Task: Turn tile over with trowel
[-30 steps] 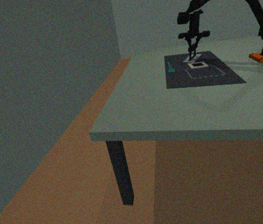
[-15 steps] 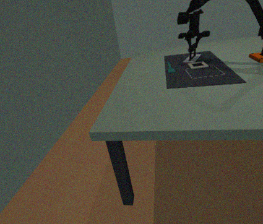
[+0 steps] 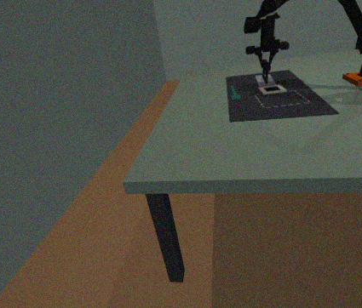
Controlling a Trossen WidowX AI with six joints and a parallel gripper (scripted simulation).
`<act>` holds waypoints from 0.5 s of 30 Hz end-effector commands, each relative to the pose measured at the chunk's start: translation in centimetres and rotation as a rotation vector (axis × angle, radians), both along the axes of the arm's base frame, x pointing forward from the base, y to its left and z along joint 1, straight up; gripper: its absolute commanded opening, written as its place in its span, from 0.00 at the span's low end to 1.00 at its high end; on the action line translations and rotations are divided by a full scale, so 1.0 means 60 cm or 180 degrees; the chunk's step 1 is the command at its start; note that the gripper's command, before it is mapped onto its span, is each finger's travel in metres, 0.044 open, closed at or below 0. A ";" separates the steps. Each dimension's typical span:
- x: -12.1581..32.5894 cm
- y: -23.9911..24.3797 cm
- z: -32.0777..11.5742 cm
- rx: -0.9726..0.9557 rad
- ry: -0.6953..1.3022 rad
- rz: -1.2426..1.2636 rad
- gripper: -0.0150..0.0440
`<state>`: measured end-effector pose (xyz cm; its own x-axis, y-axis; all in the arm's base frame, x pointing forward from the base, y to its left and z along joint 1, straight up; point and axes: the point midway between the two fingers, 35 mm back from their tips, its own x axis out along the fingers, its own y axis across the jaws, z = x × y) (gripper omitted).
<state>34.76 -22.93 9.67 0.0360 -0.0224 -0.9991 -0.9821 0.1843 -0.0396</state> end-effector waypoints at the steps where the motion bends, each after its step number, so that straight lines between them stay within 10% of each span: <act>1: 0.000 0.000 0.000 -0.0010 0.0008 0.0368 0.47; 7: 0.000 0.000 0.000 -0.0011 0.0008 0.0383 0.47; 15: 0.000 0.000 0.000 -0.0011 0.0008 0.0383 0.71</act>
<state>34.77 -22.90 9.66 0.0361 -0.0216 -0.9991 -0.9967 0.0725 -0.0375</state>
